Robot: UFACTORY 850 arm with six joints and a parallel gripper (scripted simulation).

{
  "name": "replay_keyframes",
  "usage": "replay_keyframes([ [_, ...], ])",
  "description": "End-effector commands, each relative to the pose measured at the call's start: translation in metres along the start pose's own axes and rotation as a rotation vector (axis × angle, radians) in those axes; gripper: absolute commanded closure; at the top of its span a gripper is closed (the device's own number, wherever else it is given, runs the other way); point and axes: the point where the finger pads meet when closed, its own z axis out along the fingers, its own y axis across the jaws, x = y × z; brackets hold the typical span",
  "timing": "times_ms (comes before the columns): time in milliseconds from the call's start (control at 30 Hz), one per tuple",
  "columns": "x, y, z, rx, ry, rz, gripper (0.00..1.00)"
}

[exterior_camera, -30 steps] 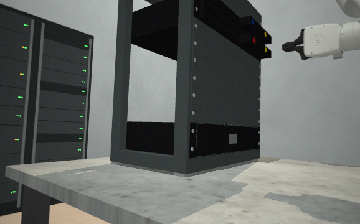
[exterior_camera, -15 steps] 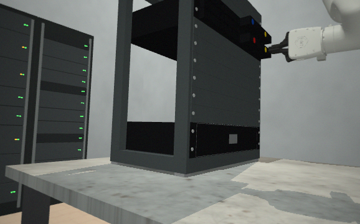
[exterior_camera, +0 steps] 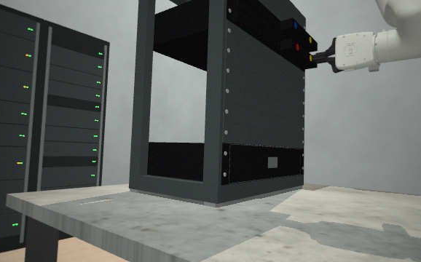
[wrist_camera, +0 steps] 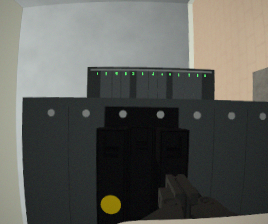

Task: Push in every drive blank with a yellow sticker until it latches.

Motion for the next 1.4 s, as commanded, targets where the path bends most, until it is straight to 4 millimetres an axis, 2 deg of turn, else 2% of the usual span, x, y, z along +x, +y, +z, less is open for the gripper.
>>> replay_keyframes([
  [0, 0.000, -0.001, 0.006, 0.002, 0.001, 0.001, 1.00],
  [433, 0.000, -0.001, 0.008, 0.002, 0.001, 0.001, 1.00],
  [1367, 0.000, -0.001, 0.027, 0.002, 0.001, 0.001, 1.00],
])
